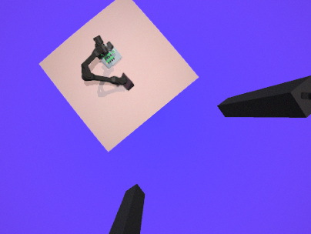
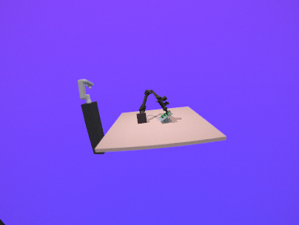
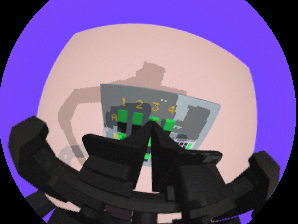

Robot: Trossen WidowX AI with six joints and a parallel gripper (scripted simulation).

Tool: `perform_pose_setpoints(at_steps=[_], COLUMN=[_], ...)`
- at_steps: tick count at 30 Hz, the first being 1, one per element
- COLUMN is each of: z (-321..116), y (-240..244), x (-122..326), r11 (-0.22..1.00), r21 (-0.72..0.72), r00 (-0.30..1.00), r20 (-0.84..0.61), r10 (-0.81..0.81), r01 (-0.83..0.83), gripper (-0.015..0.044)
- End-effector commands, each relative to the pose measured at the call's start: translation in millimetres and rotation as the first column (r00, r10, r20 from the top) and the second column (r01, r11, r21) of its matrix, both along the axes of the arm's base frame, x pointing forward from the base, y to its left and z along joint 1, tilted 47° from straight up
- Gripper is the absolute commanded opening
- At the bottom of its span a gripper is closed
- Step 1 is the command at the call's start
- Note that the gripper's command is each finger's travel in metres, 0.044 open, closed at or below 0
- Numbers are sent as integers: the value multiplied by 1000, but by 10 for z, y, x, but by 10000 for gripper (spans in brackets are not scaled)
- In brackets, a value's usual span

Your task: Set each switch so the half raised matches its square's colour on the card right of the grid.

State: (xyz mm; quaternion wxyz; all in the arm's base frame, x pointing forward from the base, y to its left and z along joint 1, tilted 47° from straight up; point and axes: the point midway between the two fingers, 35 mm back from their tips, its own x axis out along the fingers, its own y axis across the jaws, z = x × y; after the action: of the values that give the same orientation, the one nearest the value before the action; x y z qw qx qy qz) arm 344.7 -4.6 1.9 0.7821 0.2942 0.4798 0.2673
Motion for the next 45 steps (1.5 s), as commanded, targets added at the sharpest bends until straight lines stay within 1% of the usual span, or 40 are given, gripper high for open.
perform_pose_setpoints(at_steps=[1, 45], z=[-19, -53], y=[0, 42], x=[-2, 23], r11=[1000, 1000], r21=[-1, -1], r00=[1000, 1000], r20=[-7, -7], r10=[-4, -4], r01=[4, 4], gripper=[0, 0])
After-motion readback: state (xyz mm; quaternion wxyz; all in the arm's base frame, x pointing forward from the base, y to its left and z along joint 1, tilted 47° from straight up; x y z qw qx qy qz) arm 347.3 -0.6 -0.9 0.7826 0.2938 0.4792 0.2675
